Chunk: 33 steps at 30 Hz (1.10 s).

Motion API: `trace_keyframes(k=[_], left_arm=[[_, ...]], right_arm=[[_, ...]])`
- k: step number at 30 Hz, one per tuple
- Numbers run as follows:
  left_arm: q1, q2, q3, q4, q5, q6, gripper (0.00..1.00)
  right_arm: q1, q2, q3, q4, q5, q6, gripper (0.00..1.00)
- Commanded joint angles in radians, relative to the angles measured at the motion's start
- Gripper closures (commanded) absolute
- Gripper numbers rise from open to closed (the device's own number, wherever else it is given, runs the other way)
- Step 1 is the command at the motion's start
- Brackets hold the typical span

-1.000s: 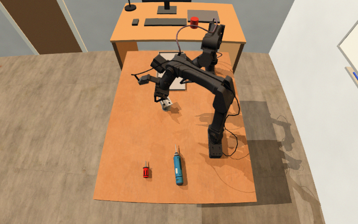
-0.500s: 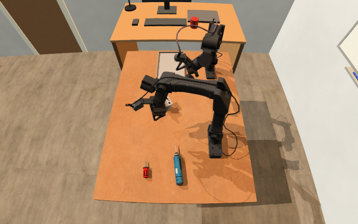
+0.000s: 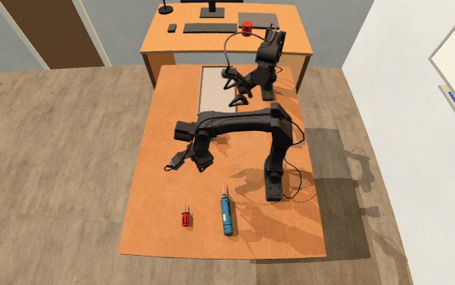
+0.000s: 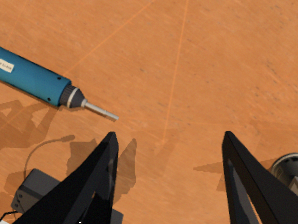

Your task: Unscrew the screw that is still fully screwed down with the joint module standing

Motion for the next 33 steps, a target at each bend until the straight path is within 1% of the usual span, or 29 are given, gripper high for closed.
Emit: trace_keyframes(k=[1,4,5,13,16,17,19,21,22,30,33], left_arm=[[0.025,-0.026,0.022,0.04,0.018,-0.029,0.35],[0.017,-0.03,0.029,0.04,0.019,-0.028,0.35],[0.043,-0.029,-0.024,0.045,0.023,-0.04,0.35],[0.204,-0.031,-0.11,0.078,0.062,-0.114,0.35],[0.269,0.011,-0.135,0.091,0.078,-0.137,0.35],[0.271,0.005,-0.134,0.093,0.079,-0.135,0.35],[0.266,-0.024,-0.094,0.093,0.081,-0.133,0.35],[0.266,-0.024,-0.094,0.093,0.081,-0.133,0.35],[0.291,-0.023,-0.145,0.098,0.085,-0.145,0.35],[0.451,-0.024,-0.23,0.132,0.124,-0.219,0.35],[0.517,0.017,-0.256,0.144,0.139,-0.242,0.35]], right_arm=[[0.0,-0.008,0.005,0.0,0.003,0.0,0.0],[0.0,-0.008,0.005,0.0,0.003,0.0,0.0],[0.0,-0.008,0.005,0.0,0.003,0.0,0.0],[0.0,-0.008,0.005,0.0,0.003,0.0,0.0],[0.0,-0.008,0.005,0.0,0.003,0.0,0.0],[0.0,-0.008,0.005,0.0,0.003,0.0,0.0],[0.0,-0.008,0.005,0.0,0.003,0.0,0.0],[0.0,-0.008,0.005,0.0,0.003,0.0,0.0],[0.0,-0.008,0.005,0.0,0.003,0.0,0.0],[0.0,-0.008,0.005,0.0,0.003,0.0,0.0],[0.0,-0.008,0.005,0.0,0.003,0.0,0.0]])
